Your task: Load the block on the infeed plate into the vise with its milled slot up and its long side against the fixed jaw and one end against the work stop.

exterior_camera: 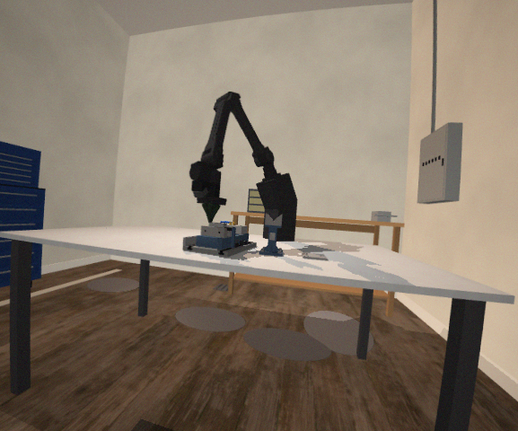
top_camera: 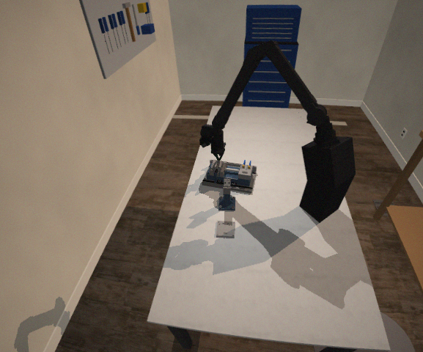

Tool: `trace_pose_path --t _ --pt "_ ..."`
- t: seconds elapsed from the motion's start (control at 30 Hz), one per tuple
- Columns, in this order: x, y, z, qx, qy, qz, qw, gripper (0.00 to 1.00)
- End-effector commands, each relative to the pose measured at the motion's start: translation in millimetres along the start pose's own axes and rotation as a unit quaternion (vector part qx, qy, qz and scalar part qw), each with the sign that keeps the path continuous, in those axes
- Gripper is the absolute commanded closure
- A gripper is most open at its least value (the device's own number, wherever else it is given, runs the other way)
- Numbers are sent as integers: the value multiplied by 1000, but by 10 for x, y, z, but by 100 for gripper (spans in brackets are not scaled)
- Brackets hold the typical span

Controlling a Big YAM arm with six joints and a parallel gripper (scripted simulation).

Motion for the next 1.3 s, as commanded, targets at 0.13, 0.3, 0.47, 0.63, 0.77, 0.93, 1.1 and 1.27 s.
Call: trace_pose_path --t 0.13,0.3,0.47,0.63,0.77,0.93,1.1,1.27 --pt "-86 143 25 3 2 -4 1000 100" --pt "-86 126 13 1 1 -3 1000 100" --pt "-88 116 16 0 1 -3 1000 100" --pt "-88 116 16 1 1 -3 1000 100" --pt "-88 116 16 1 1 -3 1000 100" --pt "-88 116 16 1 1 -3 1000 100" --pt "-88 116 16 1 1 -3 1000 100" --pt "-89 111 17 0 1 -3 1000 100"
Point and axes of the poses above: the point where the finger pads meet when closed, its own x axis back along the fingers, its own y axis across the jaws, z = x × y, the point moved 1 cm from there along x, back along the fingers, and after that the axes turned 2 degrees about x, right-handed, at the moved point
